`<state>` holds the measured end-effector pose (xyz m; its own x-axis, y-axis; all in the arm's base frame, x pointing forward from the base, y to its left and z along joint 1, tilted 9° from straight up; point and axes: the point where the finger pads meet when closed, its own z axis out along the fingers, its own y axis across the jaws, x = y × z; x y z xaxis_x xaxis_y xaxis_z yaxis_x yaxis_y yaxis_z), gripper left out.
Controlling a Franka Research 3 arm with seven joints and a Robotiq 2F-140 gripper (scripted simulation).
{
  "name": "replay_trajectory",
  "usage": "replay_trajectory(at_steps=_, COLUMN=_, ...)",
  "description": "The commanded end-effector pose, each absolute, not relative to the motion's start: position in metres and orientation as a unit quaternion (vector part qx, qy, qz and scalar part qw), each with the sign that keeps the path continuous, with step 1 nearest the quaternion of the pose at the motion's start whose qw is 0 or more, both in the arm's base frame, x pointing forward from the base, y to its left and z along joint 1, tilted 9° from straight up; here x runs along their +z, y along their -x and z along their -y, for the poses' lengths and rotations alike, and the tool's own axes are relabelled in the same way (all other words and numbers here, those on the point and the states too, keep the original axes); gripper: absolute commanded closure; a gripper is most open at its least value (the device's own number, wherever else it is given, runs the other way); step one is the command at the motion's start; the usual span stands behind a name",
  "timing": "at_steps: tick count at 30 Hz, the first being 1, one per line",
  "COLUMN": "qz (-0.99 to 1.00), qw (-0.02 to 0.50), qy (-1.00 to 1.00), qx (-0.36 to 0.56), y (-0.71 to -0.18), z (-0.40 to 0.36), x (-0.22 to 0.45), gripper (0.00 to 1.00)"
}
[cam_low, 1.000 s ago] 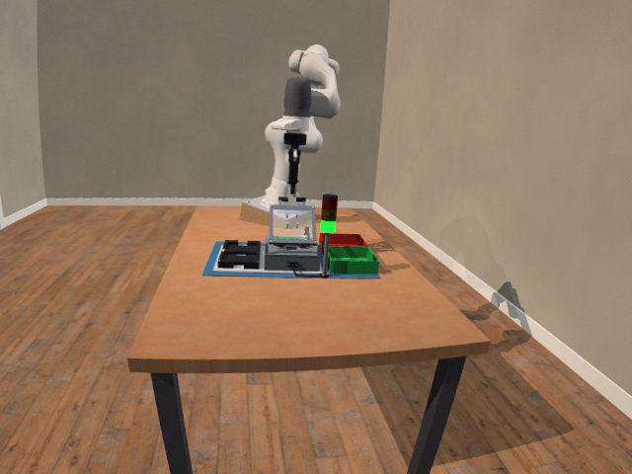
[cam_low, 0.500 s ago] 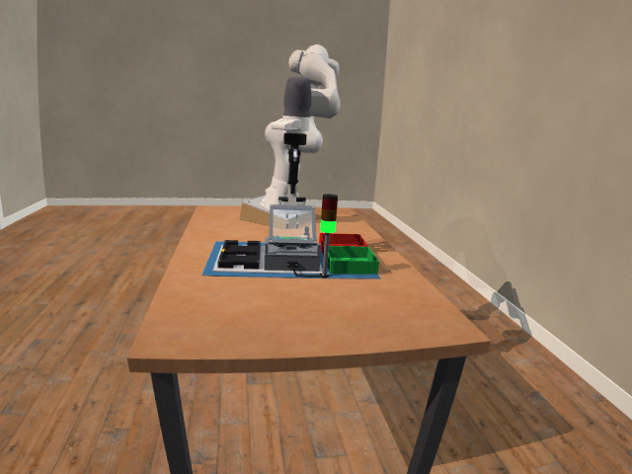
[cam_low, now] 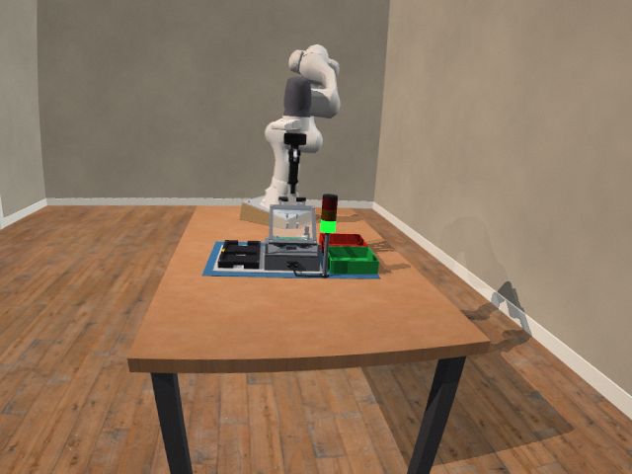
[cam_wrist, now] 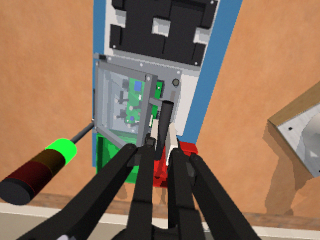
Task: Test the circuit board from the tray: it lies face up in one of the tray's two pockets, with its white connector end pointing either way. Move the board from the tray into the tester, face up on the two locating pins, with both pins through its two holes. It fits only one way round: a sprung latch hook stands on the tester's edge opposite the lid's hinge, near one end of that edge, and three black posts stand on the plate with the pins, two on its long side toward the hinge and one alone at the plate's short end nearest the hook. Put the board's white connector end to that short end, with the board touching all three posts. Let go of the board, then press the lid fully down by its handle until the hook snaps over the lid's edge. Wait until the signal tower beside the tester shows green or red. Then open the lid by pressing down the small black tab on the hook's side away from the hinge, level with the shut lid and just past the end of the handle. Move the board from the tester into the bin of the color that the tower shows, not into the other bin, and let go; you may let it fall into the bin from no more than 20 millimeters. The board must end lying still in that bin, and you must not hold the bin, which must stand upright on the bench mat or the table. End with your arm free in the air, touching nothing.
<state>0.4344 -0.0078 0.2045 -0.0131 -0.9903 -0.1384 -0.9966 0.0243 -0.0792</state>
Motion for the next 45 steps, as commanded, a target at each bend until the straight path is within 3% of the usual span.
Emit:
replay_trajectory(at_steps=1, qz=-0.711, qw=0.081, qy=0.698, qx=0.015, y=-0.4383, z=0.0077, x=0.2105, gripper=1.00)
replay_trajectory(at_steps=26, qz=-0.711, qw=0.081, qy=0.698, qx=0.015, y=-0.4383, z=0.0077, x=0.2105, gripper=1.00)
replay_trajectory(at_steps=27, qz=-0.711, qw=0.081, qy=0.698, qx=0.015, y=-0.4383, z=0.0077, x=0.2105, gripper=0.84)
replay_trajectory(at_steps=45, qz=-0.711, qw=0.081, qy=0.698, qx=0.015, y=-0.4383, z=0.0077, x=0.2105, gripper=0.84)
